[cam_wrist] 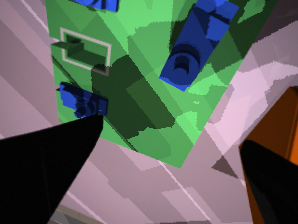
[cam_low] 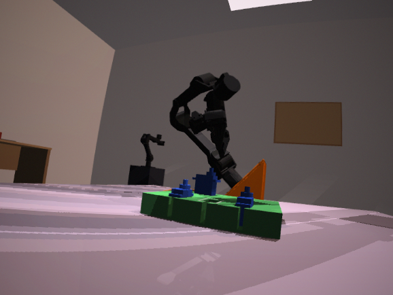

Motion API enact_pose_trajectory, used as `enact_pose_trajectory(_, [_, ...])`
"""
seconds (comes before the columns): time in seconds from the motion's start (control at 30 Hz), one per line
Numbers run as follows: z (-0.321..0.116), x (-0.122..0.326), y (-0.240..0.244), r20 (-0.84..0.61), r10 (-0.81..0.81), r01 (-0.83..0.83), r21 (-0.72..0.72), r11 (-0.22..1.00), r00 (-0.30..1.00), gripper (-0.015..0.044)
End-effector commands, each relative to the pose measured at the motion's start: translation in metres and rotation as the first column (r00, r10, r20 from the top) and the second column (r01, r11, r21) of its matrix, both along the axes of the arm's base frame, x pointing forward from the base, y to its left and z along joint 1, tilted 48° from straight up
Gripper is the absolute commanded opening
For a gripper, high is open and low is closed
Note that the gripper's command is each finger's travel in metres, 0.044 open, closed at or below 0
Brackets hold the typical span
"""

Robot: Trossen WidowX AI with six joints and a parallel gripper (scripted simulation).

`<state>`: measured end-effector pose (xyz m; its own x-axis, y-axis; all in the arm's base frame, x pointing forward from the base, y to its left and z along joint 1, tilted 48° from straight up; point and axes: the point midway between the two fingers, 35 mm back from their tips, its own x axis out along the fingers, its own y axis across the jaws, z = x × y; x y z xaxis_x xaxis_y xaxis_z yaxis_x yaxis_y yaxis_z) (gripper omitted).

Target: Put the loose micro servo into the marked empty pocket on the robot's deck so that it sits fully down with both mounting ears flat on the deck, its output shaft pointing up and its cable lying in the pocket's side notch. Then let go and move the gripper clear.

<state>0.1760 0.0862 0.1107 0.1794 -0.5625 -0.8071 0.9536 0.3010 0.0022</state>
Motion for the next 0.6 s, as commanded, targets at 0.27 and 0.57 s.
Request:
enact_pose_trajectory(0.27, [0.011, 0.012, -0.045, 0.167, -0.282, 0.307, -0.146, 0.941, 0.945, 0.0440])
enact_pose_trajectory(0.57, [0.005, 0.014, -0.054, 0.177, -0.295, 0.322, -0.152, 0.935, 0.939, 0.0440])
